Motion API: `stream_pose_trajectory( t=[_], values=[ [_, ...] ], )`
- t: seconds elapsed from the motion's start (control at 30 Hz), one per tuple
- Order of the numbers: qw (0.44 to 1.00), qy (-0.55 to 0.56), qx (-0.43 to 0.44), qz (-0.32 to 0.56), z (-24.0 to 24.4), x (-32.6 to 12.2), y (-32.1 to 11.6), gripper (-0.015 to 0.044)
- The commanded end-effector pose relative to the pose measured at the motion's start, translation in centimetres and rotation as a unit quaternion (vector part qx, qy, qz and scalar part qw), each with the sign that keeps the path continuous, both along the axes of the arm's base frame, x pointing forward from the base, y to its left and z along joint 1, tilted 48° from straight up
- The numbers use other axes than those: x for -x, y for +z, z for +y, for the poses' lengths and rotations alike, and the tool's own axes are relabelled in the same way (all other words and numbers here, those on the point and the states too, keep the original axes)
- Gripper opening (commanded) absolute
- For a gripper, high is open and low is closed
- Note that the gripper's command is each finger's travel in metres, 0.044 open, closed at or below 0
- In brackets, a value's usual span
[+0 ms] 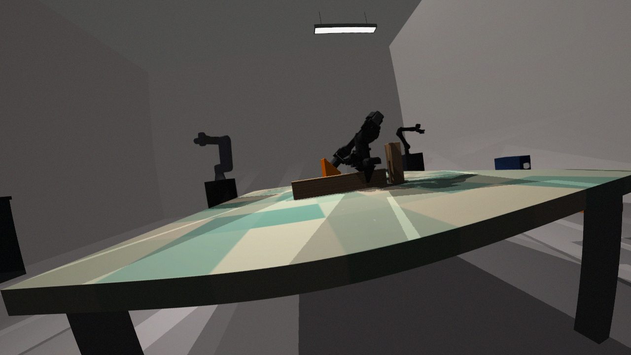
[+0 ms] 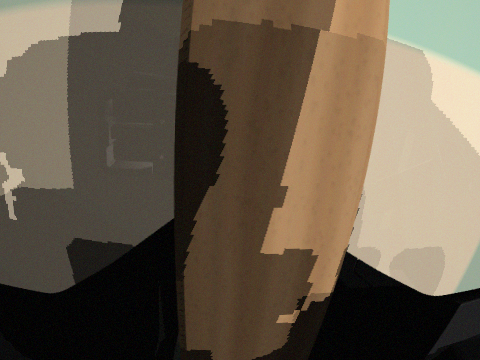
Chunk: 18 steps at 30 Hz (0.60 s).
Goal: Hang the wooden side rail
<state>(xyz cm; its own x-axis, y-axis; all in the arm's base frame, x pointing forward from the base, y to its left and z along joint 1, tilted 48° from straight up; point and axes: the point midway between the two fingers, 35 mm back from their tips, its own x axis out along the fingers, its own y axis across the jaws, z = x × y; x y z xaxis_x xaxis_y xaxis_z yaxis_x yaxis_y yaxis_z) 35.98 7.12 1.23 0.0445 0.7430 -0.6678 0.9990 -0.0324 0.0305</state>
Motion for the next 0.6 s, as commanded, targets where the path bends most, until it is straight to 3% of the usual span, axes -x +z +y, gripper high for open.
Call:
stream_pose_trajectory(
  t=[0.0, 0.57],
  values=[
    [1.000, 0.000, 0.000, 0.000, 0.00, -0.03, 0.00, 0.0000],
    [1.000, -0.003, -0.003, 0.006, -0.11, -0.02, 0.09, 0.0000]
  ],
)
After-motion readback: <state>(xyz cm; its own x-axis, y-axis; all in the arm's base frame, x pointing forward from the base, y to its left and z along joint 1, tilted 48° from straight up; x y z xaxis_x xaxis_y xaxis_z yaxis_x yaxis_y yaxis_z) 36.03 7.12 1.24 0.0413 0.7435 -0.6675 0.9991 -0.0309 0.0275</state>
